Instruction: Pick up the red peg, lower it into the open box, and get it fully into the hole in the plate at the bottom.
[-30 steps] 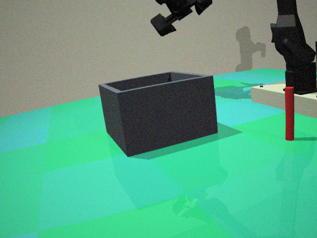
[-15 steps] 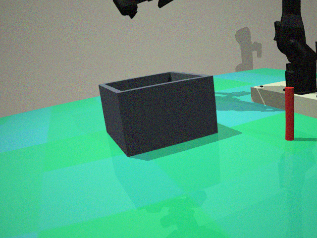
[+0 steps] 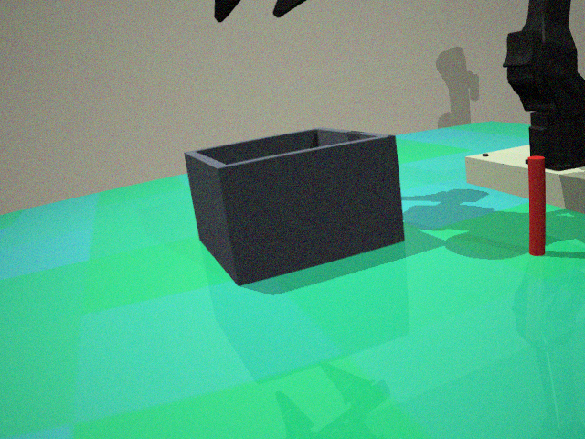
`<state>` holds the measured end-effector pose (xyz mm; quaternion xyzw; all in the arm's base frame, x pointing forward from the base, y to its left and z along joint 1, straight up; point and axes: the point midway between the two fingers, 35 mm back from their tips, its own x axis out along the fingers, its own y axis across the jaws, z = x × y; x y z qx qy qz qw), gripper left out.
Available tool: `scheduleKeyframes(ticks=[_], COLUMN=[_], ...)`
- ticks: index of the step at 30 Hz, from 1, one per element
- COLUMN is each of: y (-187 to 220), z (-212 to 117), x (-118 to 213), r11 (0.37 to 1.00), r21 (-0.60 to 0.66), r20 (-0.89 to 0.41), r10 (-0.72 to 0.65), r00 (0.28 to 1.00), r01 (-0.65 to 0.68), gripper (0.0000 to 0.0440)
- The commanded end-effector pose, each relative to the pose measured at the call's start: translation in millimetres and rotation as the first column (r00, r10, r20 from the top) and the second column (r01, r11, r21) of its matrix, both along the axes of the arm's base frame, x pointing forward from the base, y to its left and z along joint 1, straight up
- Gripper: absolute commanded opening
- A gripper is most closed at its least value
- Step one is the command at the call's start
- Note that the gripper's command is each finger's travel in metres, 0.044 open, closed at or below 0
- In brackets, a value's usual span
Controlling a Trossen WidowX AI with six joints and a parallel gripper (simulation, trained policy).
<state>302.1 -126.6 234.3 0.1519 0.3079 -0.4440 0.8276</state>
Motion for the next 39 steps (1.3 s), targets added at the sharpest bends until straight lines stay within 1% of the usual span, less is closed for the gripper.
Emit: scheduleKeyframes(ticks=[1,9,18,24,29,34,39], y=[39,107,162,188,205,220,233], z=[-9,-33,-64,-86,-106,-126,-148], x=[-7,-37,-84,-114,-132,-141,-143], r11=[0.994,0.953,0.894,0.863,0.842,0.822,0.8], r21=[0.095,0.283,0.444,0.506,0.535,0.561,0.59], r20=[-0.004,-0.054,-0.17,-0.26,-0.319,-0.346,-0.347], r10=[0.059,0.131,0.154,0.143,0.13,0.126,0.132], r00=[0.998,0.99,0.973,0.955,0.939,0.93,0.928], r01=[-0.058,-0.111,-0.064,0.009,0.065,0.098,0.107], gripper=[0.044,0.044,0.044,0.044,0.044,0.044,0.044])
